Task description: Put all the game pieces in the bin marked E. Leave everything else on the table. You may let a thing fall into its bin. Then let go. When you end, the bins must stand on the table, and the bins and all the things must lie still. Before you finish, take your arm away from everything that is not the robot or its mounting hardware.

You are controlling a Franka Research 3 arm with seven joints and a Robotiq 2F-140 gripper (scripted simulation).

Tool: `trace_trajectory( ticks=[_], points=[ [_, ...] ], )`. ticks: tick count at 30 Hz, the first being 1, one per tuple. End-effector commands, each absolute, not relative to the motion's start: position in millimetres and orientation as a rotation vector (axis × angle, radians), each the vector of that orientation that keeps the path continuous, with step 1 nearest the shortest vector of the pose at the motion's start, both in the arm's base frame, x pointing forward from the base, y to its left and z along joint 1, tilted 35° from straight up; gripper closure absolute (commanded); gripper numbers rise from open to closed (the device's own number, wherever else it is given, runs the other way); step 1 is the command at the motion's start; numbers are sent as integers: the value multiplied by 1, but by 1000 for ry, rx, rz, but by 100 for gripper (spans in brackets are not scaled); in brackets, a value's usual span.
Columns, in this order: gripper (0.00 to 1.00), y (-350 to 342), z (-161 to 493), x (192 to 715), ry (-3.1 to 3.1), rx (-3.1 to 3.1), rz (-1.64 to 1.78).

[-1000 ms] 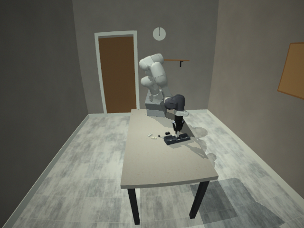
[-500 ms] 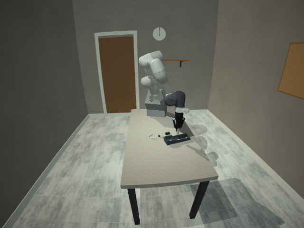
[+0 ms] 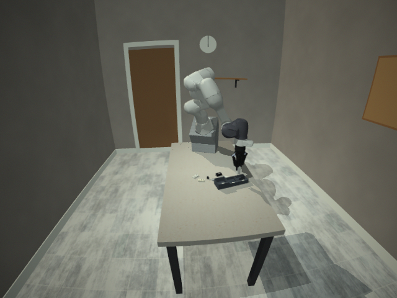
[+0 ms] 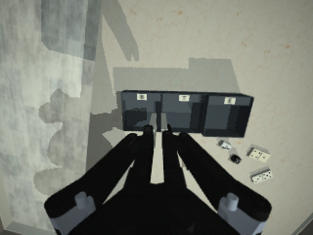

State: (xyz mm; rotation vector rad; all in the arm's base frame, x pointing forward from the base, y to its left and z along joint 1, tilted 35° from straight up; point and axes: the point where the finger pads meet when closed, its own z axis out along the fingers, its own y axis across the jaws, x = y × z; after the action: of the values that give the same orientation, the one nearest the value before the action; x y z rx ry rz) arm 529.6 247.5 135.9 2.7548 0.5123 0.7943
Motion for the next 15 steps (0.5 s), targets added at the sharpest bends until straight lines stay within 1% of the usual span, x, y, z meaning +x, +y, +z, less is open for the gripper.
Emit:
trace_trajectory(
  ticks=[1, 5, 15],
  points=[
    [95, 260, 131, 526, 467, 2757, 799],
    [95, 278, 125, 522, 467, 2757, 799],
    [95, 275, 112, 531, 467, 2757, 799]
  ],
)
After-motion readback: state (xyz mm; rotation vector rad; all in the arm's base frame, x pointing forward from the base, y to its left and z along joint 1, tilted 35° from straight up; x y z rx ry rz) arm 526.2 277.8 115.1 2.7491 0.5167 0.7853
